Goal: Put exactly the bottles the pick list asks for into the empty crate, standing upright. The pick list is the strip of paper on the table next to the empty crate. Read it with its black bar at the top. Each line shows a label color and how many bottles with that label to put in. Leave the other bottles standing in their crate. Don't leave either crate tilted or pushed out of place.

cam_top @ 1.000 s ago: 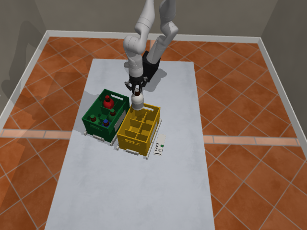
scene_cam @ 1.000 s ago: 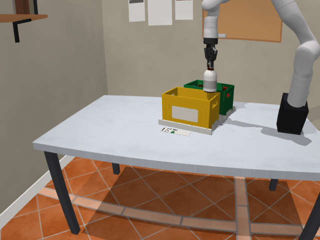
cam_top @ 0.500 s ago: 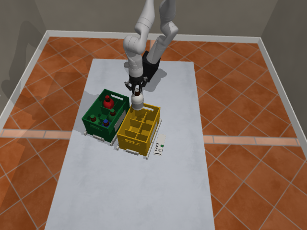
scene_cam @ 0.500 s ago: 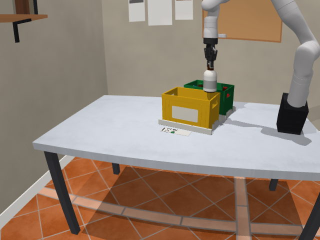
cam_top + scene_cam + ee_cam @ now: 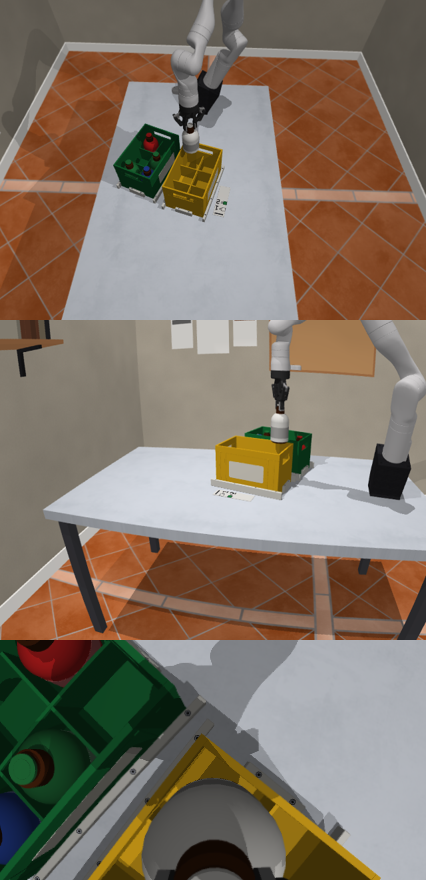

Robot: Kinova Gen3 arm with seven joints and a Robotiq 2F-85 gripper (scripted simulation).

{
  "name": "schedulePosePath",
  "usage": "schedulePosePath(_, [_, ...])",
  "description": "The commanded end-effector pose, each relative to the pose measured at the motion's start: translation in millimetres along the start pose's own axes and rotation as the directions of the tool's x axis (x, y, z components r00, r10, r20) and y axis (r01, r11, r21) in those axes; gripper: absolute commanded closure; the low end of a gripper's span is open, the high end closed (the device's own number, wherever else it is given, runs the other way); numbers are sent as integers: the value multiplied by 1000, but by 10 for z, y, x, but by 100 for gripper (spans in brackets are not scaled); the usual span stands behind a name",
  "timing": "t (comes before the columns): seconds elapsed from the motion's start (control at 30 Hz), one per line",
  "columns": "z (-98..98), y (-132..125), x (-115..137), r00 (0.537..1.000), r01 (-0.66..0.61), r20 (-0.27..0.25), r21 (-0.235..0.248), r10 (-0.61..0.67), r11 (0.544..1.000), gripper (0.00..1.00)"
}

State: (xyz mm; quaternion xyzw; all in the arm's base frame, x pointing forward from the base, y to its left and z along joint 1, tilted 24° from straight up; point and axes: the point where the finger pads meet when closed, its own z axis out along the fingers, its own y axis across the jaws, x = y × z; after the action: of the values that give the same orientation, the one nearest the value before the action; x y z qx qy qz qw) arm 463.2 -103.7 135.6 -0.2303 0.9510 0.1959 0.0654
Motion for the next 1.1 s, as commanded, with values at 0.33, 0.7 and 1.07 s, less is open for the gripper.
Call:
schedulePosePath(0.33, [60, -6, -4, 1000, 0, 1, 2, 0, 1000, 90])
schedulePosePath(0.7, [150, -7, -4, 1000, 0, 1, 2, 0, 1000, 90])
schedulePosePath(1.07, [260, -7, -4, 1000, 0, 1, 2, 0, 1000, 90])
